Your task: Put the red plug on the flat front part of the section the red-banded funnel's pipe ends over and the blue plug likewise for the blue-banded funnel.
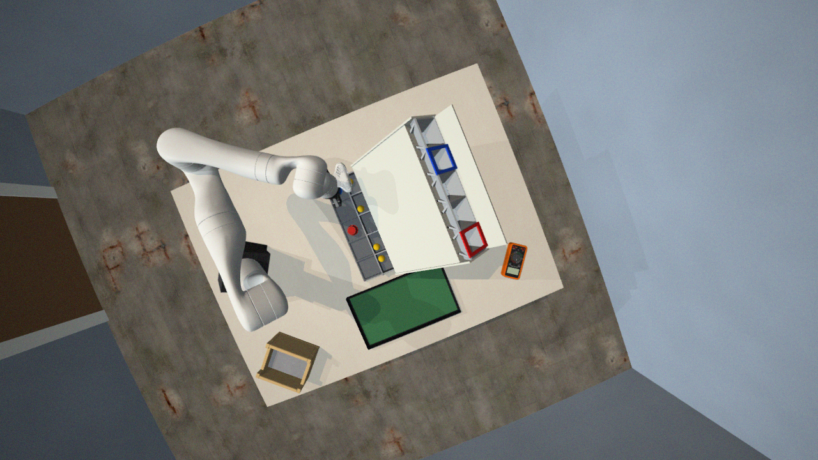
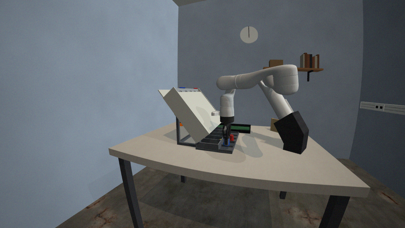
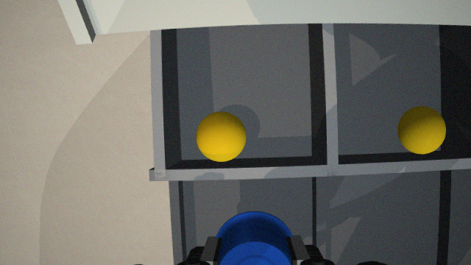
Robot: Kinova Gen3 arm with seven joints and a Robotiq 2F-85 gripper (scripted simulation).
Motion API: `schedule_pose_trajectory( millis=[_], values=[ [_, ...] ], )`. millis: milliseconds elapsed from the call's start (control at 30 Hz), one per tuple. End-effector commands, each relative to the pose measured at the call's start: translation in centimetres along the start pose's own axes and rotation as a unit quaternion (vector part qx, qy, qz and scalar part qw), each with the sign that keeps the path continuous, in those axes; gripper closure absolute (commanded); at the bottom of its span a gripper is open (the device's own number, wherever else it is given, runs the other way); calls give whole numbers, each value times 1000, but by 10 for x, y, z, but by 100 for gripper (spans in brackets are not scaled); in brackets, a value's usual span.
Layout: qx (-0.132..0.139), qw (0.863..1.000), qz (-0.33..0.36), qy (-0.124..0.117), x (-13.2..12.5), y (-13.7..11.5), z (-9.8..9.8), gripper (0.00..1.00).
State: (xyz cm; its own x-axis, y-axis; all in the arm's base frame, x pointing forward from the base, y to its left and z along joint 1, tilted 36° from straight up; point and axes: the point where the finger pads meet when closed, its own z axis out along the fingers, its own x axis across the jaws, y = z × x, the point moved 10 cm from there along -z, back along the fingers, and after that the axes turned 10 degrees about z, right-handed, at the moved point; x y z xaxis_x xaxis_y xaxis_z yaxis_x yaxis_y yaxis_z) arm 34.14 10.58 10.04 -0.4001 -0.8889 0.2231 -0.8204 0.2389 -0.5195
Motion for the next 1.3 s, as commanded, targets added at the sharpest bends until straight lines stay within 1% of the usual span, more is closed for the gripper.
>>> schedule_pose_trajectory(
  millis=[0,500,533,1067,1100,1267],
  values=[
    [0,1000,0,-1,-1,-3,5,100],
    [0,1000,0,-1,-1,-3,5,100],
    [-2,1000,1,1,-1,-3,22,100],
    [-2,1000,1,1,-1,-3,22,100],
    [16,1000,-2,-3,-2,-1,23,100],
    [16,1000,-2,-3,-2,-1,23,100]
  ],
)
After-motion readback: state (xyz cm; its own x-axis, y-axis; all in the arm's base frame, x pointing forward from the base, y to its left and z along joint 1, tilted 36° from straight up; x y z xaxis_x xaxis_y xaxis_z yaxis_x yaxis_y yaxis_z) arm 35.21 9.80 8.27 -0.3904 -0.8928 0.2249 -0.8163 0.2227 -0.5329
